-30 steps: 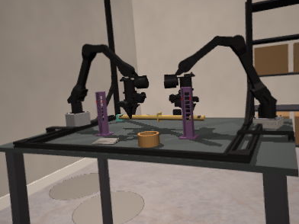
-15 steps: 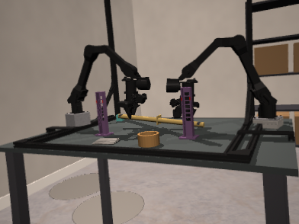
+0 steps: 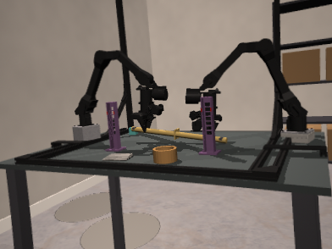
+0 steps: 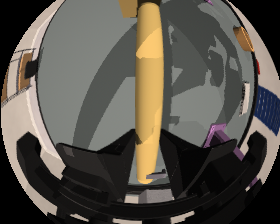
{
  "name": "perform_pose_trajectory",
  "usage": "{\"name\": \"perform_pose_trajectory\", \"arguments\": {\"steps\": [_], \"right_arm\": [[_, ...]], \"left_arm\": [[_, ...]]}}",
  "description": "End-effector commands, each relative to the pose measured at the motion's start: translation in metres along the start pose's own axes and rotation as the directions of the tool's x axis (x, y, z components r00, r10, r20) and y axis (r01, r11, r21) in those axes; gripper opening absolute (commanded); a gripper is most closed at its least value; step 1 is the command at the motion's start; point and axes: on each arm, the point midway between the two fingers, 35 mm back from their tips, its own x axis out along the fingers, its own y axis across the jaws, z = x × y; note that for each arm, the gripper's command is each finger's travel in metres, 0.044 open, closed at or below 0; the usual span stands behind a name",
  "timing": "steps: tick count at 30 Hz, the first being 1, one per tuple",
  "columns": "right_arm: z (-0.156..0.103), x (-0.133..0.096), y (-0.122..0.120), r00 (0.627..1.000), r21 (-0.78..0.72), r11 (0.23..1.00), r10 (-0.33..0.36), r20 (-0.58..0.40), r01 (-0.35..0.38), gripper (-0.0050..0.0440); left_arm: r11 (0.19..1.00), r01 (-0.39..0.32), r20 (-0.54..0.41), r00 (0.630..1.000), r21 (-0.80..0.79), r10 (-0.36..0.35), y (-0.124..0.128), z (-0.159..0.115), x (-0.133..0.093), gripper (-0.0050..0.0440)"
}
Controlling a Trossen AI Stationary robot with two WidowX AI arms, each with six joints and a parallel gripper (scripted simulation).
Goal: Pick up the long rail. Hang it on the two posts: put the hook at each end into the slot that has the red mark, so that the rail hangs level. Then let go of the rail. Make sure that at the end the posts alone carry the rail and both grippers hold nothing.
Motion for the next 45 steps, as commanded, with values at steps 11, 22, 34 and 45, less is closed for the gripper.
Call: {"name": "perform_pose_trajectory", "arguments": {"steps": [11,22,34,45], "right_arm": [[0.000,0.000,0.000,1.000,0.000,1.000,0.003,0.000,-0.003,0.0000],[0.000,0.000,0.000,1.000,0.000,1.000,0.003,0.000,-0.003,0.0000],[0.000,0.000,0.000,1.000,0.000,1.000,0.003,0.000,-0.003,0.0000],[0.000,0.000,0.000,1.000,0.000,1.000,0.003,0.000,-0.003,0.0000]], "left_arm": [[1.000,0.002,0.000,1.000,0.001,-0.002,0.000,0.000,0.000,0.0360],[1.000,0.002,0.000,1.000,0.001,-0.002,0.000,-0.001,-0.025,0.0440],[1.000,0.002,0.000,1.000,0.001,-0.002,-0.001,-0.003,-0.051,0.0440],[1.000,-0.016,-0.002,1.000,0.002,0.016,-0.001,0.000,-0.049,0.0392]]}}
